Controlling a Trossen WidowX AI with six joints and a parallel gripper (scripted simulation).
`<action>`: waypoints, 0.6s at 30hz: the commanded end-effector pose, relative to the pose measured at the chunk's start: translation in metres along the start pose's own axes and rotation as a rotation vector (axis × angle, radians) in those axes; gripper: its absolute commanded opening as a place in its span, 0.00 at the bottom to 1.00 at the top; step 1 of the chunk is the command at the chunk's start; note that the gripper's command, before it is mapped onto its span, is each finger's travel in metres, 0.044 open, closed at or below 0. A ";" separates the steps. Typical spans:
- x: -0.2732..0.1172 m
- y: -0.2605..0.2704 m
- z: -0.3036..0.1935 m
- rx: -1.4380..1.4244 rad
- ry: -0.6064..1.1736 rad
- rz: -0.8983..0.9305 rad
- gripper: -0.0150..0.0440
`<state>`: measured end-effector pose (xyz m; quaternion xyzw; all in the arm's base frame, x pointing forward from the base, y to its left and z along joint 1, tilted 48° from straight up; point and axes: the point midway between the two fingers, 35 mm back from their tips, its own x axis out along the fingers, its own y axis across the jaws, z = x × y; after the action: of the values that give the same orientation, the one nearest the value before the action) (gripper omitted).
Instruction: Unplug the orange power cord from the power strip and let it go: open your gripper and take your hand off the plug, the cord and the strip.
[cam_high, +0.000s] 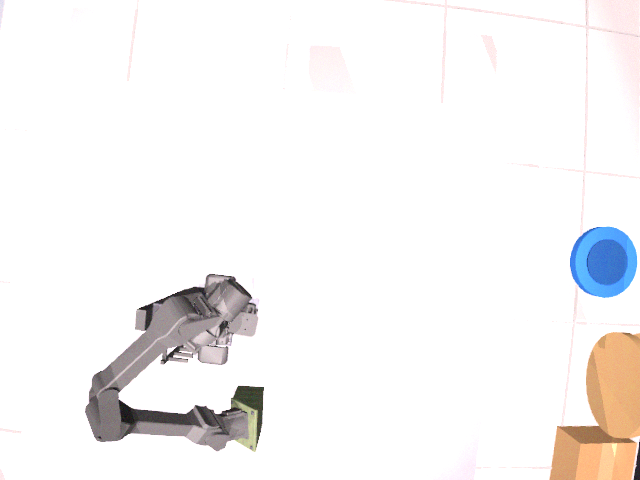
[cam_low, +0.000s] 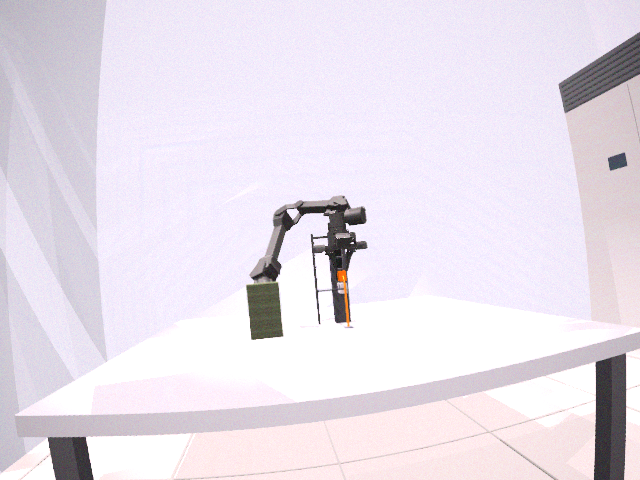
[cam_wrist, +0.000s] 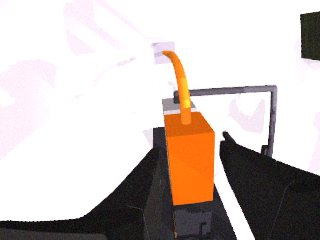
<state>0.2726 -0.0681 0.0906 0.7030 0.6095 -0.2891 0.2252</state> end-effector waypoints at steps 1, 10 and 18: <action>0.006 -0.001 -0.001 0.002 0.005 0.000 0.53; 0.006 0.000 -0.001 0.000 0.001 -0.002 0.34; 0.006 0.000 0.000 0.000 0.001 -0.002 0.25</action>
<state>0.2728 -0.0630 0.0865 0.7028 0.6099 -0.2893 0.2245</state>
